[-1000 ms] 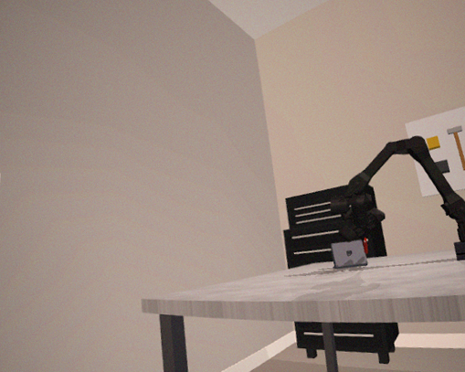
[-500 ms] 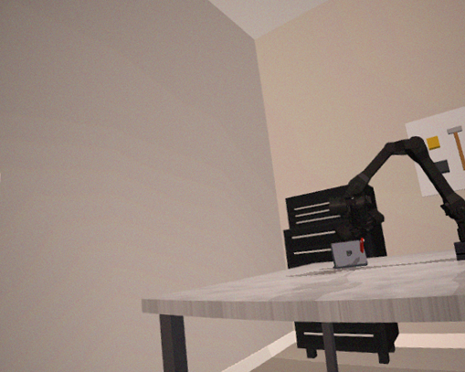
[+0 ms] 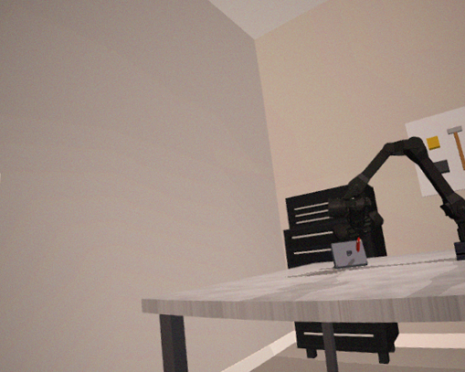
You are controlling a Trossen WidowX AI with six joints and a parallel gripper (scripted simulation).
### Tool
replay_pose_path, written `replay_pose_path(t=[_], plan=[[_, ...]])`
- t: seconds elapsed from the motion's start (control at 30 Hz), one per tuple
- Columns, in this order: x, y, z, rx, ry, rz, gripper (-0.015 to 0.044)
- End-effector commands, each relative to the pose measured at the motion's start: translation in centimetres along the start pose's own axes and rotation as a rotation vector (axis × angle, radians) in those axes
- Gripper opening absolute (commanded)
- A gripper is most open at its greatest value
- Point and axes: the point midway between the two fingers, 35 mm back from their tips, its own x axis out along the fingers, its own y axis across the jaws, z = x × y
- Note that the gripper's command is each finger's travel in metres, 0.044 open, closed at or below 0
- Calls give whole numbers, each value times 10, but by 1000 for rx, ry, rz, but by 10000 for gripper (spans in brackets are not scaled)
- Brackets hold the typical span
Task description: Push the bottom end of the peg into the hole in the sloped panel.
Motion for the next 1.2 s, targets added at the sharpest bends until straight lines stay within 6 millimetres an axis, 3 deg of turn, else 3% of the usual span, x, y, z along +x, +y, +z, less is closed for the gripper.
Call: replay_pose_path(t=[0.0, 0.4, 1.17], plan=[[-2, 3, -1, 30, -20, 4, 0], [-12, 13, -4, 129, -78, 28, 0], [1, 23, 5, 237, -106, 59, 0]])
